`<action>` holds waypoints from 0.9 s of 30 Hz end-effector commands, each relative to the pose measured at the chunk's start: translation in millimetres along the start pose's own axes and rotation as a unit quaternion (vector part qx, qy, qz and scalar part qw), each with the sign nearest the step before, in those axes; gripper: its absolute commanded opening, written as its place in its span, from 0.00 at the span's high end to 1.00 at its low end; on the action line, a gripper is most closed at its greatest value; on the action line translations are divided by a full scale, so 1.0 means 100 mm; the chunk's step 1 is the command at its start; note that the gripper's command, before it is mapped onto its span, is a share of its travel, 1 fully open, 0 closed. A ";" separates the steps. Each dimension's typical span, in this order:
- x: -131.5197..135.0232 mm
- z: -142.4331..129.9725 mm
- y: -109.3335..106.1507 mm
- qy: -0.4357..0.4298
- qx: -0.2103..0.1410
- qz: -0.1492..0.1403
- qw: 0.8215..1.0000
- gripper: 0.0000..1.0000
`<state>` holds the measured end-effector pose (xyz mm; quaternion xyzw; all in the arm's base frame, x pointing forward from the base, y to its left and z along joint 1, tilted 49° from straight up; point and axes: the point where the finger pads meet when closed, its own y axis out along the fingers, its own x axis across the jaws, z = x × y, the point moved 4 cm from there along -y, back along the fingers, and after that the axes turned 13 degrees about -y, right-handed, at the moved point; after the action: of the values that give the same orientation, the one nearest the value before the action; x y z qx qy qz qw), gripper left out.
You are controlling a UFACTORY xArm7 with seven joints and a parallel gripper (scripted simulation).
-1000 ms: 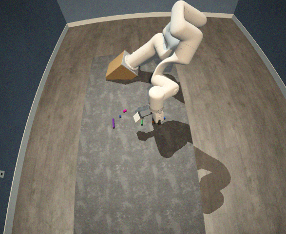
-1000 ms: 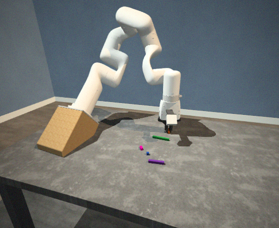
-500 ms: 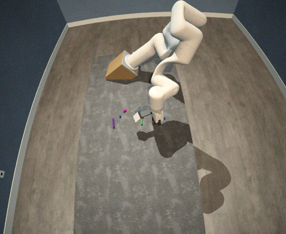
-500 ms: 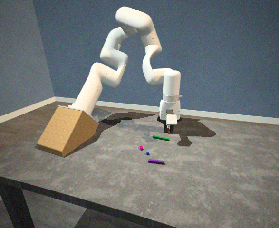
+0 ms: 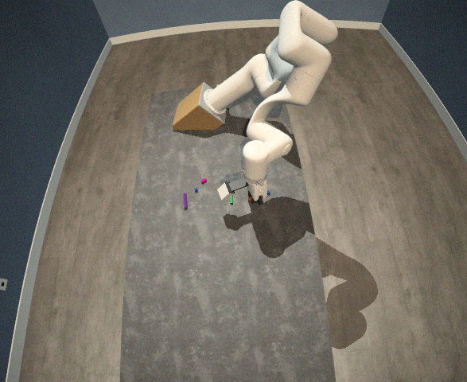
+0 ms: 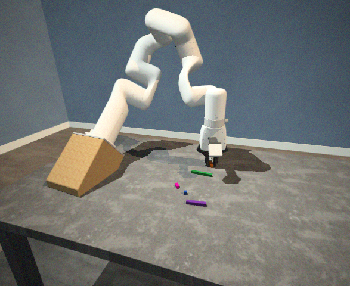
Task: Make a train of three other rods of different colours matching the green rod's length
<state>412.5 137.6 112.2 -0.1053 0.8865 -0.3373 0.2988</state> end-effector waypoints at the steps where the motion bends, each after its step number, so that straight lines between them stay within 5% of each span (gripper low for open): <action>1: -0.01 0.01 -0.06 0.001 0.002 0.001 1.000 0.76; 19: 0.00 0.01 -0.80 0.001 0.002 0.001 1.000 0.76; 27: 0.00 0.01 -0.90 0.001 0.002 0.001 1.000 0.76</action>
<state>412.0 73.1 168.1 -0.1052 0.8864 -0.3376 0.2986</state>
